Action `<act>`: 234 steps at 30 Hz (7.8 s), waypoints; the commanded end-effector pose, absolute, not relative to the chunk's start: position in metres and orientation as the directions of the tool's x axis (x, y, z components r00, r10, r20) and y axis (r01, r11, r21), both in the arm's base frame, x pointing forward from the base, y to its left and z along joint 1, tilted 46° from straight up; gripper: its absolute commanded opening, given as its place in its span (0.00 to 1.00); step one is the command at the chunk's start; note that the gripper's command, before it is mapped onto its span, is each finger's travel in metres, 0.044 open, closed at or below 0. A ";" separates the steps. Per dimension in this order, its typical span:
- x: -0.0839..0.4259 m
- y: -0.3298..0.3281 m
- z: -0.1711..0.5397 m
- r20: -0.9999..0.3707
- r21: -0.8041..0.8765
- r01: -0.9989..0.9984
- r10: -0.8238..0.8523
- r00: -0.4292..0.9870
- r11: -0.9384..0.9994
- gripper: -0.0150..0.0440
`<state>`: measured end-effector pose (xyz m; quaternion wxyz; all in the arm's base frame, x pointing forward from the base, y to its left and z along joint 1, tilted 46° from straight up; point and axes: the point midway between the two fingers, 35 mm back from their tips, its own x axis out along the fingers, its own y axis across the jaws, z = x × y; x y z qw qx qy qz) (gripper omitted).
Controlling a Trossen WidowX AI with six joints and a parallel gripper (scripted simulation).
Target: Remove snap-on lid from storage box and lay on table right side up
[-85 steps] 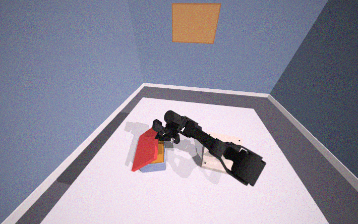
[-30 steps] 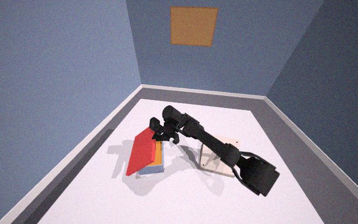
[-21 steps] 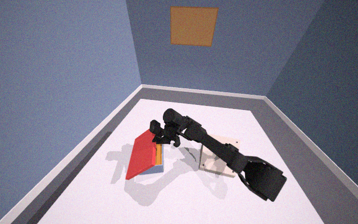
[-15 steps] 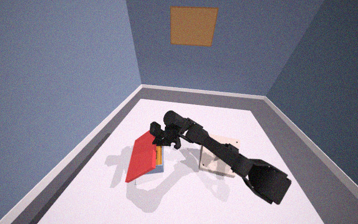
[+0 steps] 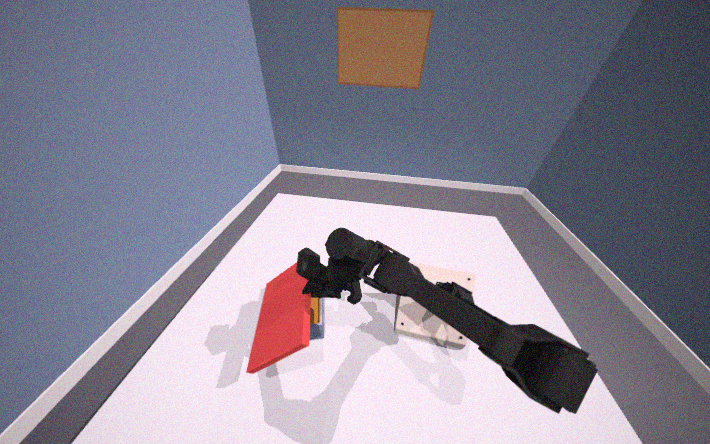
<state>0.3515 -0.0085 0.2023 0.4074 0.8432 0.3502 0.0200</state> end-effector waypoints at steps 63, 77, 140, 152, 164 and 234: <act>0.293 0.075 0.287 -0.249 0.704 0.565 0.596 0.763 -0.430 0.25; 0.280 0.093 0.305 -0.248 0.704 0.565 0.596 0.764 -0.431 0.25; 0.269 0.136 0.293 -0.243 0.703 0.563 0.597 0.764 -0.434 0.25; 0.269 0.143 0.287 -0.242 0.703 0.563 0.598 0.764 -0.435 0.25; 0.270 0.150 0.280 -0.241 0.703 0.563 0.598 0.764 -0.436 0.25; 0.273 0.190 0.242 -0.239 0.701 0.563 0.599 0.764 -0.438 0.25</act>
